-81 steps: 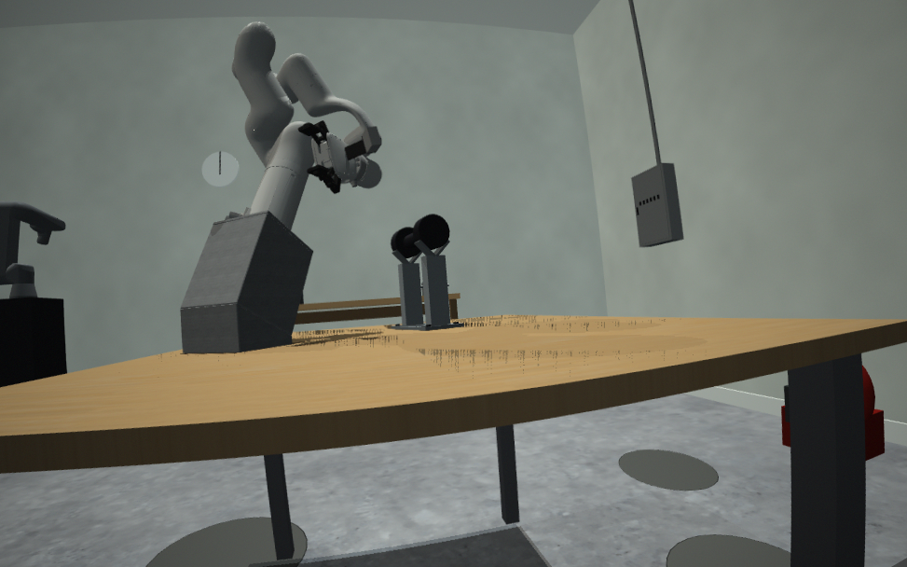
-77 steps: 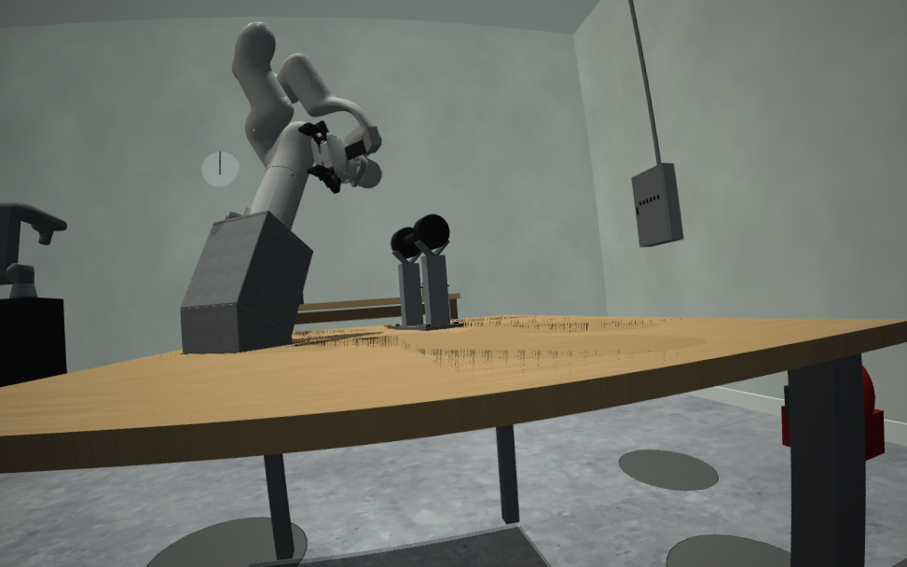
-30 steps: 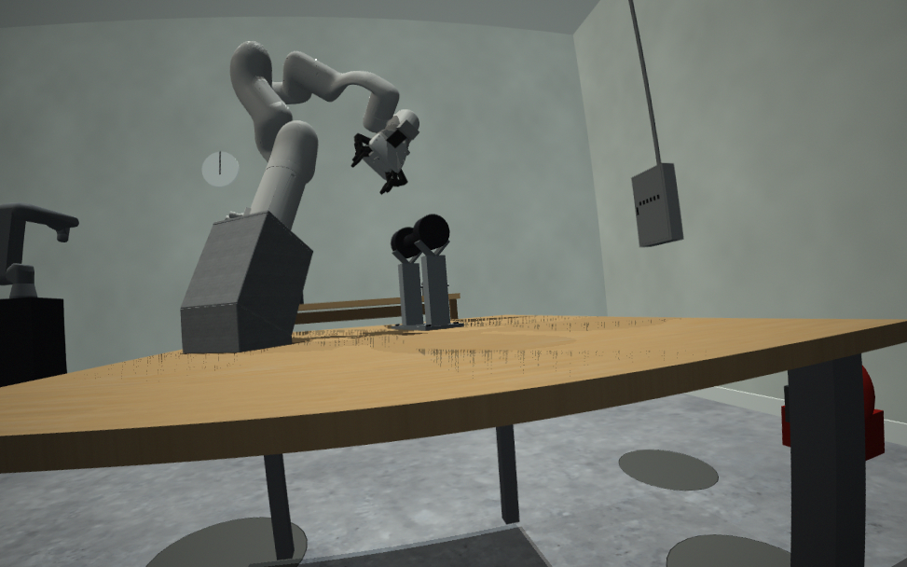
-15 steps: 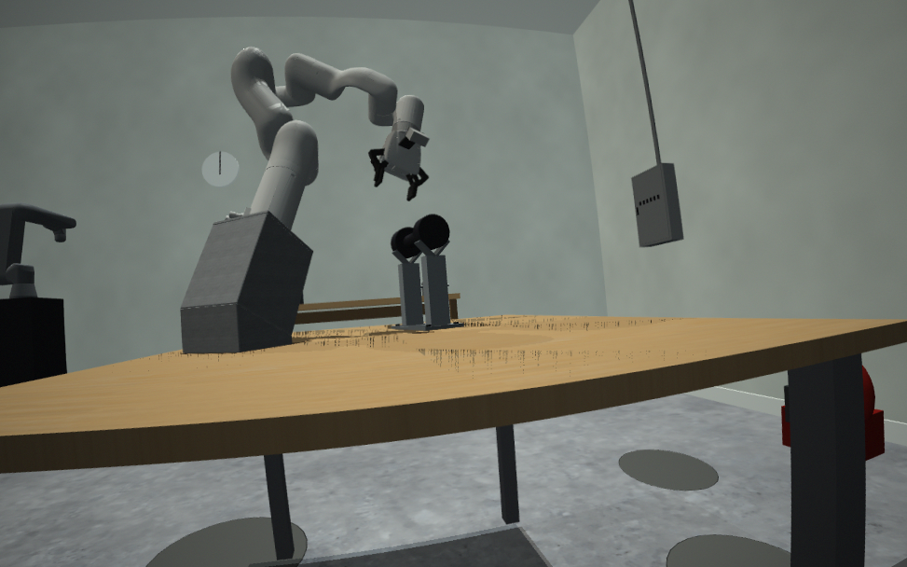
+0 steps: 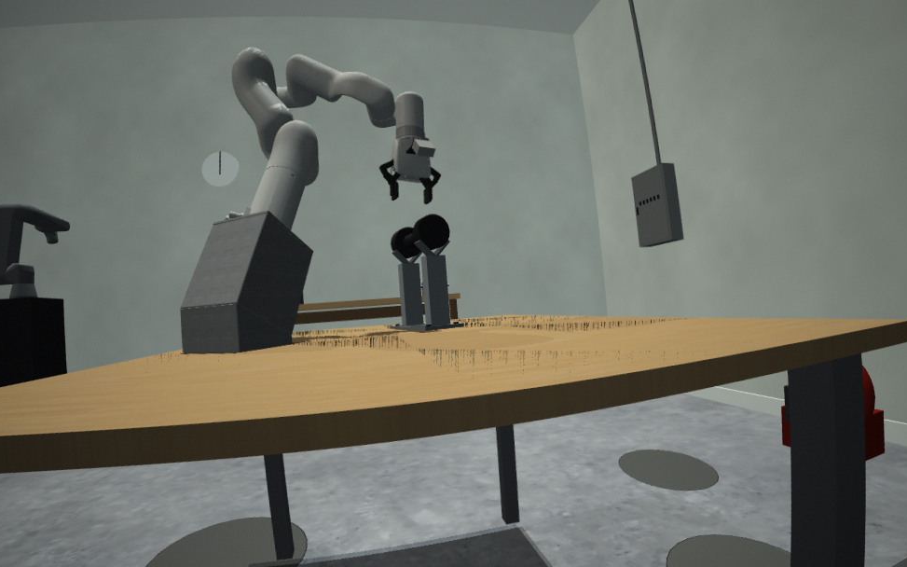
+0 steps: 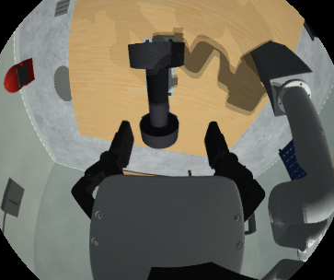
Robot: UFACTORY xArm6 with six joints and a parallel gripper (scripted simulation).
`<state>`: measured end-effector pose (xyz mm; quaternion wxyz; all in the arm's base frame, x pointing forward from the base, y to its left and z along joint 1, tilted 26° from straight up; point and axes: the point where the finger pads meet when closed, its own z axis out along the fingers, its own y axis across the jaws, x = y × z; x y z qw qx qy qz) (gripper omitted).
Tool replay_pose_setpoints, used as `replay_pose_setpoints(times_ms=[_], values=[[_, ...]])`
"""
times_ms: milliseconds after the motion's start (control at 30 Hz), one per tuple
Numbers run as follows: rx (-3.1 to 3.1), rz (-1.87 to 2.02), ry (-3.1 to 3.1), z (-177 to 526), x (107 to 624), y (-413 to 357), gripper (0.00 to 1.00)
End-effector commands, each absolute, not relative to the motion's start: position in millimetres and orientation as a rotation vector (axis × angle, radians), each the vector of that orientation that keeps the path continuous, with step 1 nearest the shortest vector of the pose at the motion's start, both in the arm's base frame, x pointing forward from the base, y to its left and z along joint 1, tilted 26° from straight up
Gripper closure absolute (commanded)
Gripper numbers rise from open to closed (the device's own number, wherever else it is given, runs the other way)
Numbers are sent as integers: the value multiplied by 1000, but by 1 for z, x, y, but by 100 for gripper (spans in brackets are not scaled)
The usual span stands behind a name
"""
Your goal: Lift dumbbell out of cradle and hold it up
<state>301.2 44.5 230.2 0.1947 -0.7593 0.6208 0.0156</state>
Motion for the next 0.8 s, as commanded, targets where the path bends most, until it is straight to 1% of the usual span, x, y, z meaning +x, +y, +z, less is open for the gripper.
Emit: replay_pose_setpoints(times_ms=[0,300,533,767], values=[[-2064,30,1720,232,314,53,0],[-2063,31,1719,226,316,55,0],[-2062,33,1716,175,332,77,0],[-2063,31,1719,149,339,86,0]])
